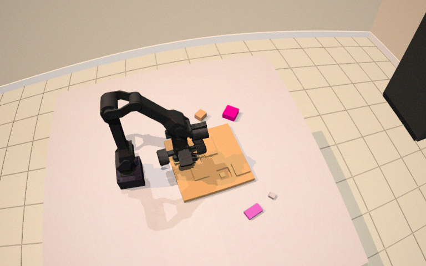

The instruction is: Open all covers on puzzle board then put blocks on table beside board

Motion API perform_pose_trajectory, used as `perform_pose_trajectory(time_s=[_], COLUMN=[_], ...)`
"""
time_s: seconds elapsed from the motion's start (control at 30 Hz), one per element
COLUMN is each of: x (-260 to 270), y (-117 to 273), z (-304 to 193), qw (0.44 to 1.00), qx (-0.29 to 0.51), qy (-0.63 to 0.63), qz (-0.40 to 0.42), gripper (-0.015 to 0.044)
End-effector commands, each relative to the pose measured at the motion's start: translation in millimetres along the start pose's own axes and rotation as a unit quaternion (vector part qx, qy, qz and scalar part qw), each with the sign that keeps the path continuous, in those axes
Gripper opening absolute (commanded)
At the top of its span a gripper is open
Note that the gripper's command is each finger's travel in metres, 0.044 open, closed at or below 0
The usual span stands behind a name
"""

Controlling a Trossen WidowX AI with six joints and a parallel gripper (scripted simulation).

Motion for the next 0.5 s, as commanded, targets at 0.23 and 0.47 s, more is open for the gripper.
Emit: perform_pose_trajectory(time_s=[0.23,0.47], x=[15,21], y=[-2,-2], z=[1,0], qw=[1.000,1.000], qx=[0.000,0.000], qy=[-0.002,-0.002], qz=[-0.003,-0.002], gripper=[0.0000,0.0000])
Point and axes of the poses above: the point midway between the two fingers, 35 mm back from their tips, its own y axis back along the fingers, its own x axis across the jaws, z = x × y, the point moved 5 cm from there along y, back along the fingers, and after that the axes turned 13 degrees about y, right-handed, at the moved point
